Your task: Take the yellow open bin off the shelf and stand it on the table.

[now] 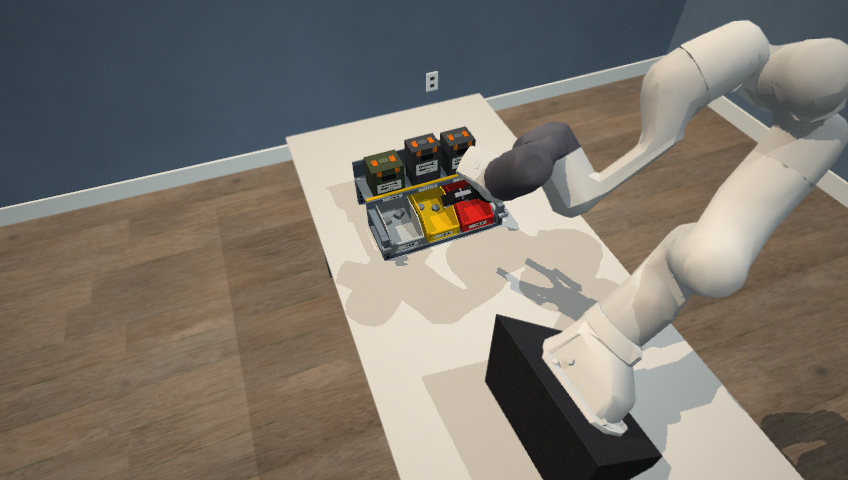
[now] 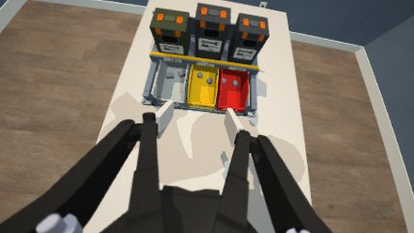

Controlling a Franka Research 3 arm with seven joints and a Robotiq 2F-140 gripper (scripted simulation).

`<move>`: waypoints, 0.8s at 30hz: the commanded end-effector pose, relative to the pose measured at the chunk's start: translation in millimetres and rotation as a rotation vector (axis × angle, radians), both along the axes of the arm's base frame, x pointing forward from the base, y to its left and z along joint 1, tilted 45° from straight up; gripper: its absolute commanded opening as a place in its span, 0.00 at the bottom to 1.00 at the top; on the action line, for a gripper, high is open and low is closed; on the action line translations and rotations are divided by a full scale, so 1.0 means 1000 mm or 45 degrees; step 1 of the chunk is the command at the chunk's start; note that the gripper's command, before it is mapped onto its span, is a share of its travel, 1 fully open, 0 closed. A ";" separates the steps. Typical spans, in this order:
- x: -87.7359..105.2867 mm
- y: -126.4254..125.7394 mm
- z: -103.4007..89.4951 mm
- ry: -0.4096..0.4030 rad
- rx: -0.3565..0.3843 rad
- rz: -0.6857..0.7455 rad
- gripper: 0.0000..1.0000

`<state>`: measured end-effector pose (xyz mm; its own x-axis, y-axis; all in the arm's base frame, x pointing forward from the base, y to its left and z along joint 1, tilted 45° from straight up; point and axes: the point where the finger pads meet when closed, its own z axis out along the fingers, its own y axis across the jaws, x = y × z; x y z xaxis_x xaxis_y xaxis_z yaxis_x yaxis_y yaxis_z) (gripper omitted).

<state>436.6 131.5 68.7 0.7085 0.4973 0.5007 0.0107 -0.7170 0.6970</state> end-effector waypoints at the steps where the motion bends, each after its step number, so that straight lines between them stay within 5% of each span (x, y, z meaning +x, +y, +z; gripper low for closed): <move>1: 0.000 0.000 0.000 0.000 0.000 0.000 0.57; 13: 0.000 0.000 0.000 0.000 0.000 0.000 0.57; 18: 0.000 0.000 0.000 -0.121 0.128 -0.280 0.57; 24: 0.000 0.000 0.000 -0.121 0.128 -0.280 0.57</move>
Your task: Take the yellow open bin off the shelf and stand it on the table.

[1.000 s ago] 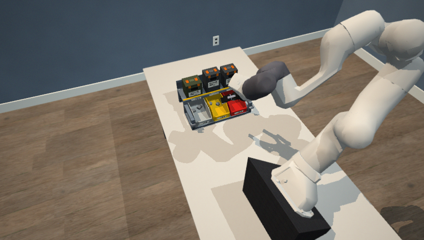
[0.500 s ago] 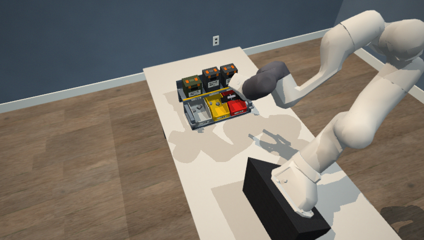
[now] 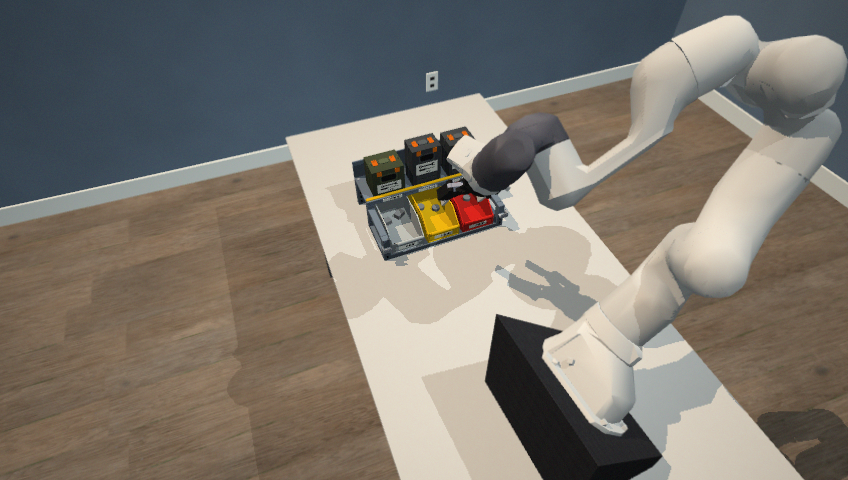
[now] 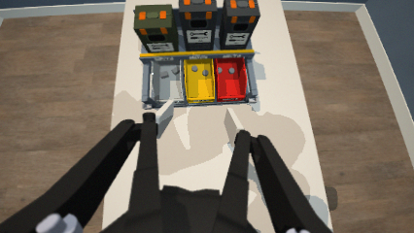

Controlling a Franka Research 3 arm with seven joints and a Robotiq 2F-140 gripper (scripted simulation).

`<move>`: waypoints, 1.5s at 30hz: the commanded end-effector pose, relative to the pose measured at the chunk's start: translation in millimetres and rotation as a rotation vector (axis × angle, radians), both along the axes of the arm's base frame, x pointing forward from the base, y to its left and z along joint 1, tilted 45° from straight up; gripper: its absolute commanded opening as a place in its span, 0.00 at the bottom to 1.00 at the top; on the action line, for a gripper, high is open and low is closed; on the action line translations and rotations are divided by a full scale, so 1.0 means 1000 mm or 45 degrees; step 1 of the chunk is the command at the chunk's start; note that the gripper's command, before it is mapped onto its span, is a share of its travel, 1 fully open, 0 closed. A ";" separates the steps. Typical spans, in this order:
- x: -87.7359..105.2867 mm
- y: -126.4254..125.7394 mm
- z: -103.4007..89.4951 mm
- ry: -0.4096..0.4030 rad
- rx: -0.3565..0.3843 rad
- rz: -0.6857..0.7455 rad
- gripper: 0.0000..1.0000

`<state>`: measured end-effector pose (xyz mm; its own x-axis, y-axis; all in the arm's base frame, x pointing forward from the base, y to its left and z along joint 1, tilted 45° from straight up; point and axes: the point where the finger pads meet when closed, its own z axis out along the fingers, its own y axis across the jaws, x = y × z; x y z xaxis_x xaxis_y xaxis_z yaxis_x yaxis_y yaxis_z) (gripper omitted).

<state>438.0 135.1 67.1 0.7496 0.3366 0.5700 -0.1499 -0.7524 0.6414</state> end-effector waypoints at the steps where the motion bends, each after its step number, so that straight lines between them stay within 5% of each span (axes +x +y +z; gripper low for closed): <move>1: -0.001 -0.004 0.002 -0.052 0.036 -0.067 0.57; 6: -0.001 -0.004 0.002 -0.052 0.036 -0.067 0.57; 11: -0.002 -0.004 0.002 -0.145 0.140 -0.317 0.57; 23: -0.002 -0.004 0.002 -0.145 0.140 -0.317 0.57; 28: -0.002 -0.004 0.002 -0.241 0.247 -0.566 0.57; 40: -0.002 -0.004 0.002 -0.241 0.247 -0.566 0.57; 45: -0.002 -0.004 0.002 -0.340 0.356 -0.812 0.57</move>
<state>437.6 135.8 68.2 0.6664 -0.1725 0.7253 -0.6181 -0.6719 0.4081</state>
